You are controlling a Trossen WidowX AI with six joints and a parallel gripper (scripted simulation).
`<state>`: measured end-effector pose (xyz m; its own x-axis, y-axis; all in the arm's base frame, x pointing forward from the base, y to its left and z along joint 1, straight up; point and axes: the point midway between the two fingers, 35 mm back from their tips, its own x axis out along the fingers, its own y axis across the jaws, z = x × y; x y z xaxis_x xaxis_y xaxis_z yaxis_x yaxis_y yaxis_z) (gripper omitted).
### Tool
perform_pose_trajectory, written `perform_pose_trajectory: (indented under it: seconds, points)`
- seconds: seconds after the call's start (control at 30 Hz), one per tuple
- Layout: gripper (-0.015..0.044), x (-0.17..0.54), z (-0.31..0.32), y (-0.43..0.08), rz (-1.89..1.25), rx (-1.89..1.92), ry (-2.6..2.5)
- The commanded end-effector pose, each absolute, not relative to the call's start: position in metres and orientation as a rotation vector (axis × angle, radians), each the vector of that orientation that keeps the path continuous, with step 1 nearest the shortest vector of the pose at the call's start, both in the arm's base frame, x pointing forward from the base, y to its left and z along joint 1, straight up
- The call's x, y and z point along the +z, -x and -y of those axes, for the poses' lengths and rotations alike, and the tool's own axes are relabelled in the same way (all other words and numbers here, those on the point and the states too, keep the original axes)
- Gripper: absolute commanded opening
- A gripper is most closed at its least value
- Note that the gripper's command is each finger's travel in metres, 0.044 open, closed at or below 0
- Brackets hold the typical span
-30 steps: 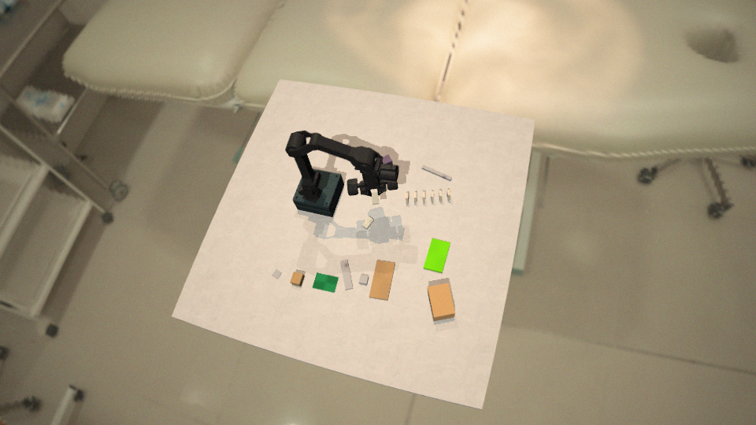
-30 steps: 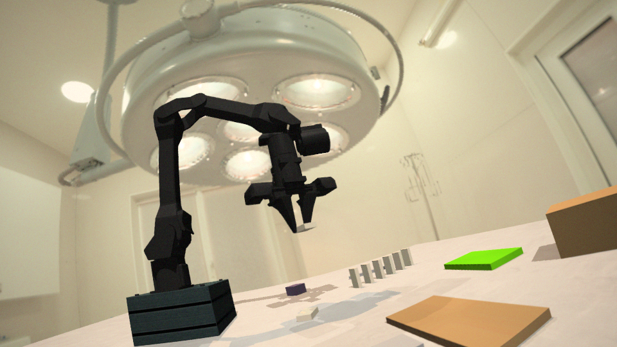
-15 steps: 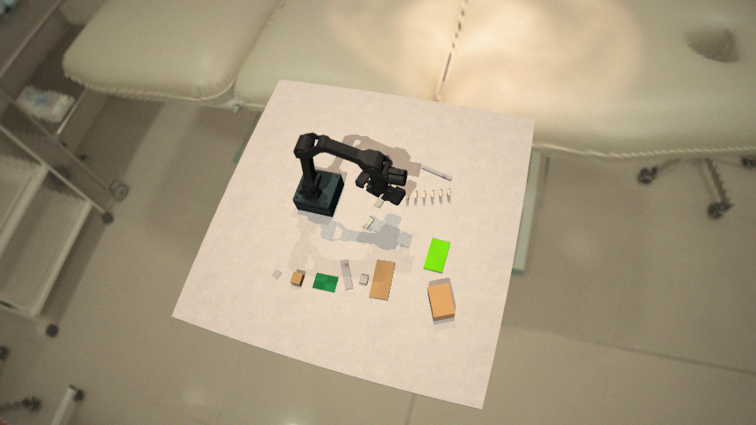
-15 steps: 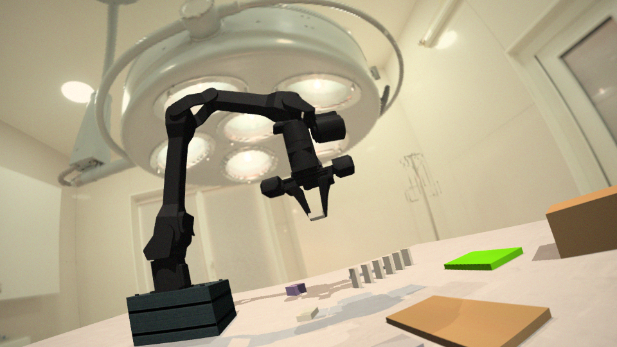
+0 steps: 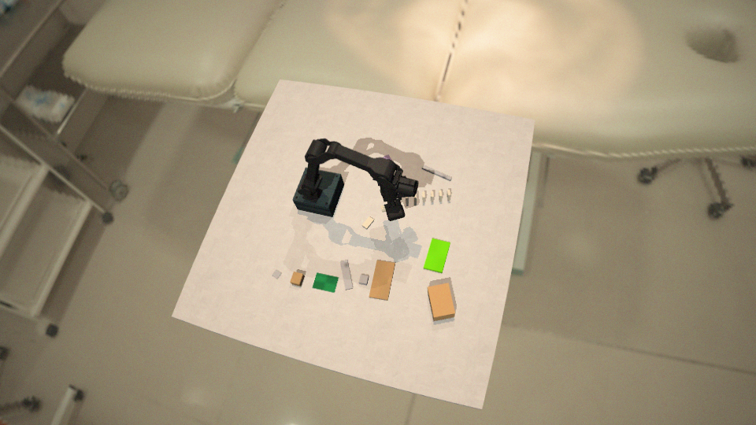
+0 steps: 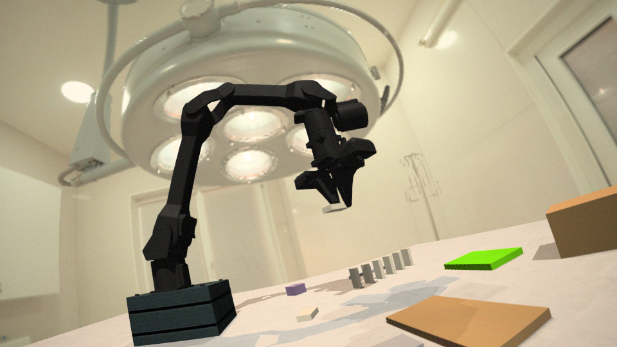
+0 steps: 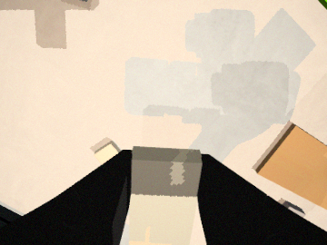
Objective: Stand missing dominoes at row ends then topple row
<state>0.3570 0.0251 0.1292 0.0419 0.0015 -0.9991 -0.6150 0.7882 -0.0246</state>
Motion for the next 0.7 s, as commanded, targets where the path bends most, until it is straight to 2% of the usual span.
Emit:
perform_pose_trajectory:
  seconds: [0.0, 0.23, 0.67]
  points:
    - [0.0107, 0.124, 0.01, -0.412, -1.52, -0.212, -0.22]
    - [0.0107, 0.121, 0.02, -0.423, -1.477, -0.472, -0.49]
    - [0.0107, 0.121, 0.02, -0.424, -1.475, -0.481, -0.5]
